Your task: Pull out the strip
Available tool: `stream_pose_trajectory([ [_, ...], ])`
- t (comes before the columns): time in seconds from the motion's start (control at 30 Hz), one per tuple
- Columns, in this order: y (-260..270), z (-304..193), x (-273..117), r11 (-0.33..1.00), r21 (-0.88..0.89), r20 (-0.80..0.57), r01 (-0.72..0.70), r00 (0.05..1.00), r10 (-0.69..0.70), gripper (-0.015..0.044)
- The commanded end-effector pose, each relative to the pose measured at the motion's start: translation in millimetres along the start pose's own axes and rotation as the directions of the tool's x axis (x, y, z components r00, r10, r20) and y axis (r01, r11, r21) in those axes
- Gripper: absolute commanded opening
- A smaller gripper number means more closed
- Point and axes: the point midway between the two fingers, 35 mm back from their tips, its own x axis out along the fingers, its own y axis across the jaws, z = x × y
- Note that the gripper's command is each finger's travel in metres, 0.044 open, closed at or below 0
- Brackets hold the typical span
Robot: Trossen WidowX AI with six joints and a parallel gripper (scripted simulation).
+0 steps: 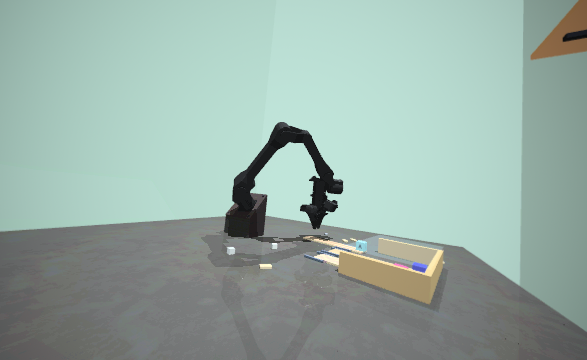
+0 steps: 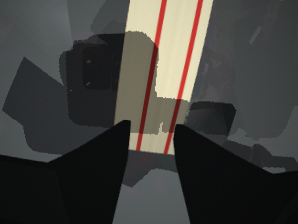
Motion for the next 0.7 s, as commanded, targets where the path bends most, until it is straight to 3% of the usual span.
stream_pose_trajectory([
  [0.0,-0.1,13.9,-1.3,1.000,-0.020,0.002,0.004,1.000,-0.004,0.0210],
  [0.3,0.1,53.4,-8.3,1.000,-0.018,0.003,0.005,1.000,-0.005,0.0440],
  [0.67,-1.0,101.6,-16.5,1.000,-0.017,0.005,0.005,1.000,-0.005,0.0440],
])
